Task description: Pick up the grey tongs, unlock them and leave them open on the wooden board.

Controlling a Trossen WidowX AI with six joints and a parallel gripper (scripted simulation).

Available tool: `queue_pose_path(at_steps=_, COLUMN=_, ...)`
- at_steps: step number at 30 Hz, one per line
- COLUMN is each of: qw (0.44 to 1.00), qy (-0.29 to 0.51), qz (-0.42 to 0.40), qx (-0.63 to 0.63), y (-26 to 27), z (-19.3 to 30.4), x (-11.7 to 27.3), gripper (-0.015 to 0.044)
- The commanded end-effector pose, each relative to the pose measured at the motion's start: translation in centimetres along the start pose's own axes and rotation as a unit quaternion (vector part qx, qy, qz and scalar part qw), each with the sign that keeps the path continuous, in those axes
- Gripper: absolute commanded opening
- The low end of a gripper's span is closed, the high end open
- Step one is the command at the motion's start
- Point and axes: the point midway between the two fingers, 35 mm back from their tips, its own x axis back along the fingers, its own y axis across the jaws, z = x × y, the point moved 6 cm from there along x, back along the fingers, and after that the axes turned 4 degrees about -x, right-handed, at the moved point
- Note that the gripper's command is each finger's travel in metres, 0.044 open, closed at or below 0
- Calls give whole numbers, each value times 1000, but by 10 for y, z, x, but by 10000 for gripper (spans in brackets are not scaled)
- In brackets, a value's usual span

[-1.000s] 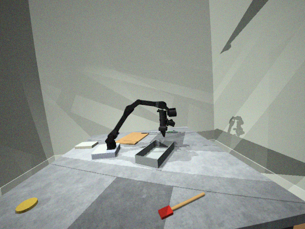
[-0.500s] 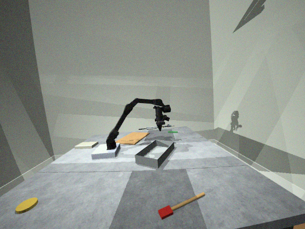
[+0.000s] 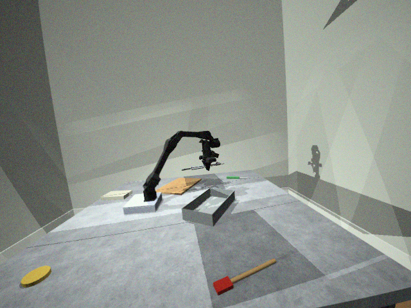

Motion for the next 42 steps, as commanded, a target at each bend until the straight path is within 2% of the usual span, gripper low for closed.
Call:
queue_pose_path(at_steps=1, qw=1000, qy=-5, qz=1, qx=26, y=17, z=7, x=8, gripper=-150)
queue_pose_path(at_steps=7, qw=999, qy=-5, qz=0, qx=41, y=28, z=11, x=8, gripper=-150)
queue_pose_path(at_steps=17, qw=992, qy=-5, qz=-3, qx=130, y=88, z=41, x=9, gripper=-150)
queue_pose_path(at_steps=42, qw=936, qy=-2, qz=-8, qx=352, y=206, z=156, x=9, gripper=-150)
